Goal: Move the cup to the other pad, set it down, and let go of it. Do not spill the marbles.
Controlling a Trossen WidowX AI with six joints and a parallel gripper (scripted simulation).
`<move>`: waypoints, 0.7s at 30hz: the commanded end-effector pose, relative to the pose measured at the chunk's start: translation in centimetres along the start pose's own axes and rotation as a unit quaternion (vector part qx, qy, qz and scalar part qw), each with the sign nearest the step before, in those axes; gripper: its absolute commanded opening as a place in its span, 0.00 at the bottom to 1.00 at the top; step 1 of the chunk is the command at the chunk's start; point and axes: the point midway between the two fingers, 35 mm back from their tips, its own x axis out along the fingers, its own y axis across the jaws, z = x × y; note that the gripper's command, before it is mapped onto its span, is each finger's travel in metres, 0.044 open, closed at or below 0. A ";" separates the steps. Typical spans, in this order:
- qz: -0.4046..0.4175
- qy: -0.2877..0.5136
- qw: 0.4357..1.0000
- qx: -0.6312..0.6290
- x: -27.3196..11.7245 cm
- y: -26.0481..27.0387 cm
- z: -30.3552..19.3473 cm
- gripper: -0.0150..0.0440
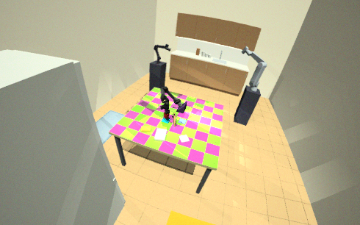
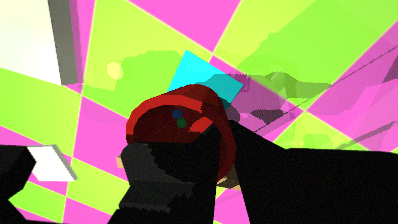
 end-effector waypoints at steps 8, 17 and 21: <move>-0.003 -0.001 1.000 -0.001 1.5 -0.1 0.1 0.25; -0.003 -0.001 1.000 -0.001 2.5 -0.1 0.1 0.25; -0.003 -0.001 1.000 -0.001 3.0 -0.2 0.1 0.25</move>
